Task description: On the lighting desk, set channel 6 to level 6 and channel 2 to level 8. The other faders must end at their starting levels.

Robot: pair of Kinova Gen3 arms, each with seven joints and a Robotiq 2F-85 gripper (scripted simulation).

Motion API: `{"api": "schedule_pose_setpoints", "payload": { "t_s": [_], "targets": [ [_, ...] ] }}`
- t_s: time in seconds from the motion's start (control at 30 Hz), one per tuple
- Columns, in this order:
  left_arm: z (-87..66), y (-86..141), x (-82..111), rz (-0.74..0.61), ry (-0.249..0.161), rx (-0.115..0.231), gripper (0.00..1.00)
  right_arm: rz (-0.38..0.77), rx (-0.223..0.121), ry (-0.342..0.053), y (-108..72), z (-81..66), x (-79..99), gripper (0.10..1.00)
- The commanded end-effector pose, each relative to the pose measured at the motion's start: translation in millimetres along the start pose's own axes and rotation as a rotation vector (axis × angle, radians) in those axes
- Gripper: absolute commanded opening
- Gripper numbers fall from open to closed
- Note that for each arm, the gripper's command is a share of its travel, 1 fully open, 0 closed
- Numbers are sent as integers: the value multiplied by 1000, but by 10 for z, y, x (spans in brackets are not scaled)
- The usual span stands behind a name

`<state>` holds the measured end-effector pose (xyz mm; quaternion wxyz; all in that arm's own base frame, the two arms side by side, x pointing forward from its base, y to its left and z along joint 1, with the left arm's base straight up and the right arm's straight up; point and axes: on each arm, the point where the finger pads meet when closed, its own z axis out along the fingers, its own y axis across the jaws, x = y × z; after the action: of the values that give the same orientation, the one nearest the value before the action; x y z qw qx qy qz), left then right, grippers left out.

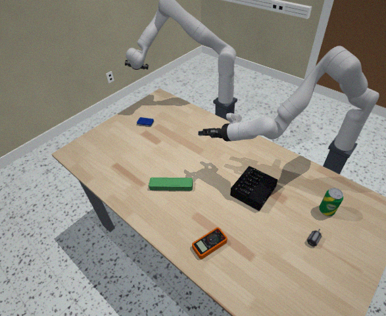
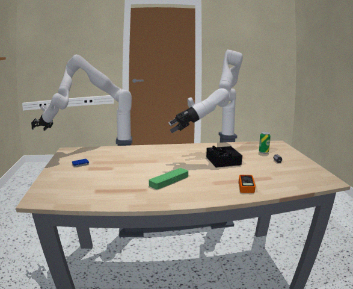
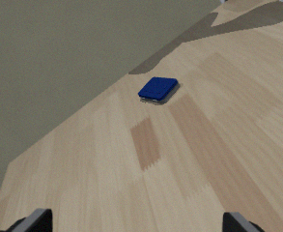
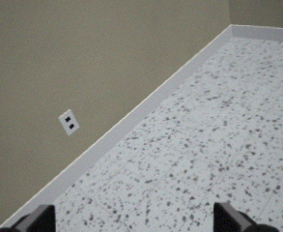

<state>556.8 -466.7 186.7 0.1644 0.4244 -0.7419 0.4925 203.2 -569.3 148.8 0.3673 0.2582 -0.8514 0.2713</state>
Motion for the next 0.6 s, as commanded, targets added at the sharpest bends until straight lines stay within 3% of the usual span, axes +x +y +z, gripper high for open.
{"api": "schedule_pose_setpoints", "payload": {
  "t_s": [0.0, 0.03, 0.27, 0.5, 0.53, 0.57],
  "targets": [
    [-4, -11, 10, 2, 1, 2, 1000, 116, -88, -21, 256, 132, 222, 1000],
    [-4, -11, 10, 2, 1, 2, 1000, 116, -88, -21, 256, 132, 222, 1000],
    [-4, -11, 10, 2, 1, 2, 1000, 413, -303, -50, 879, 318, 594, 1000],
    [-4, -11, 10, 2, 1, 2, 1000, 708, -495, -72, 1396, 362, 829, 1000],
    [-4, -11, 10, 2, 1, 2, 1000, 749, -521, -74, 1459, 360, 854, 1000],
    [-4, -11, 10, 2, 1, 2, 1000, 749, -521, -74, 1459, 360, 854, 1000]
  ]
}}
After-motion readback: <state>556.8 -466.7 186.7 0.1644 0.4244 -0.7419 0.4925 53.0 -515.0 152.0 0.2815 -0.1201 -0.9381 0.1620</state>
